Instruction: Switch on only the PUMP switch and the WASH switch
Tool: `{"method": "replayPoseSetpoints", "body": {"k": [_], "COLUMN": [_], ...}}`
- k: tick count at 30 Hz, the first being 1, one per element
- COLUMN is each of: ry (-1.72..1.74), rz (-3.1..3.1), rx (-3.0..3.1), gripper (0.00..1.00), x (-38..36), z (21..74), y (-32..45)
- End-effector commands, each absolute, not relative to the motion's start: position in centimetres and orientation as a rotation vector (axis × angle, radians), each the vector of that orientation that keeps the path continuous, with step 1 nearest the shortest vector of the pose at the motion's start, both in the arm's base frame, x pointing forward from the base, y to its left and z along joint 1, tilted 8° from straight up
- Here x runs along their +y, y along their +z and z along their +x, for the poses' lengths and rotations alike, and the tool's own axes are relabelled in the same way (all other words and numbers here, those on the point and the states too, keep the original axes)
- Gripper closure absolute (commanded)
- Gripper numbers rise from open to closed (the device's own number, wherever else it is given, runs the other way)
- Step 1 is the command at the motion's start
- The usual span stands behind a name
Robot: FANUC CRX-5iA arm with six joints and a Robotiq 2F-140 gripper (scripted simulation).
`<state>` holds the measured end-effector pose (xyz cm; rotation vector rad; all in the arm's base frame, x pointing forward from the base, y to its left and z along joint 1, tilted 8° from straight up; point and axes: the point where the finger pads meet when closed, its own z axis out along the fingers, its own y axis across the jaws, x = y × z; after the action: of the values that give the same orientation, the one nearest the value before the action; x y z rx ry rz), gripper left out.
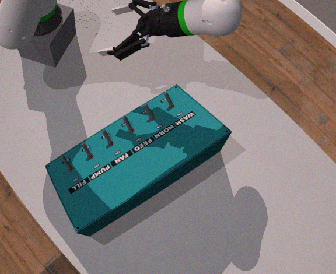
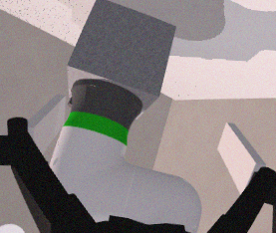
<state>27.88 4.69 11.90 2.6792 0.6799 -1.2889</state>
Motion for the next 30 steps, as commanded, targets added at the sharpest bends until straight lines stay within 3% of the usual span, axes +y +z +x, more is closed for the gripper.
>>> {"method": "replayPoseSetpoints", "body": {"k": [1, 9, 19, 21, 30], "ry": [-1.288, -1.183, -0.356, -0.356, 0.308], "rz": [2.679, 2.747, 3.060, 3.060, 3.094], "rx": [0.680, 0.619, 0.153, 0.153, -0.211], "gripper": [0.00, 0.00, 0.00, 0.00, 0.00], "x": [4.7, 4.7, 4.6, 4.6, 4.6], "z": [27.9, 28.8, 36.1, 36.1, 41.6], "y": [11.9, 12.1, 12.8, 12.8, 13.5]}}
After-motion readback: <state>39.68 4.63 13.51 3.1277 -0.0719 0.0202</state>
